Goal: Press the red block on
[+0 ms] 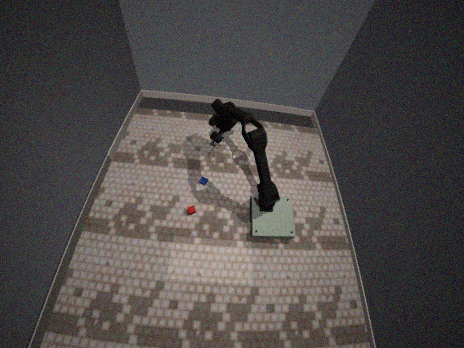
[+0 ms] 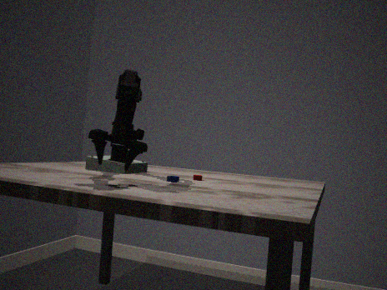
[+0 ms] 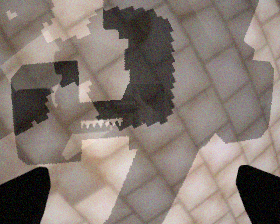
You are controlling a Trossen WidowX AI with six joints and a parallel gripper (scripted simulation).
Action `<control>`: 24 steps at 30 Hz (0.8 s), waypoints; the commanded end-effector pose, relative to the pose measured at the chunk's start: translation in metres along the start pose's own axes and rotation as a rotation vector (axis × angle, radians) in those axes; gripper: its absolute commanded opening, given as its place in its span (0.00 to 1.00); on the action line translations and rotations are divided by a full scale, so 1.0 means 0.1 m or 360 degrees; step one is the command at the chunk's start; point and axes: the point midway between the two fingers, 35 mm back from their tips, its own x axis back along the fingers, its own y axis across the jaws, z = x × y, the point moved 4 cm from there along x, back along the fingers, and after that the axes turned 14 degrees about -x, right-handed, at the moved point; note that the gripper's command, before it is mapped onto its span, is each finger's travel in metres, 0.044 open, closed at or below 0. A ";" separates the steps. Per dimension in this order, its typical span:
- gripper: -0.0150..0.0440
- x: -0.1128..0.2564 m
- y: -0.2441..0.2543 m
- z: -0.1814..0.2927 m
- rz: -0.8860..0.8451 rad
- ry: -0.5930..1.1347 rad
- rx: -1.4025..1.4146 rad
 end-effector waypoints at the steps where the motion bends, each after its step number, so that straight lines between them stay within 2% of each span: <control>1: 1.00 0.01 -0.07 -0.01 -0.0272 0.0059 0.1279; 6: 1.00 0.03 -0.09 -0.01 -0.0336 0.0030 0.1665; 24: 1.00 0.03 -0.09 -0.01 -0.0339 0.0029 0.1679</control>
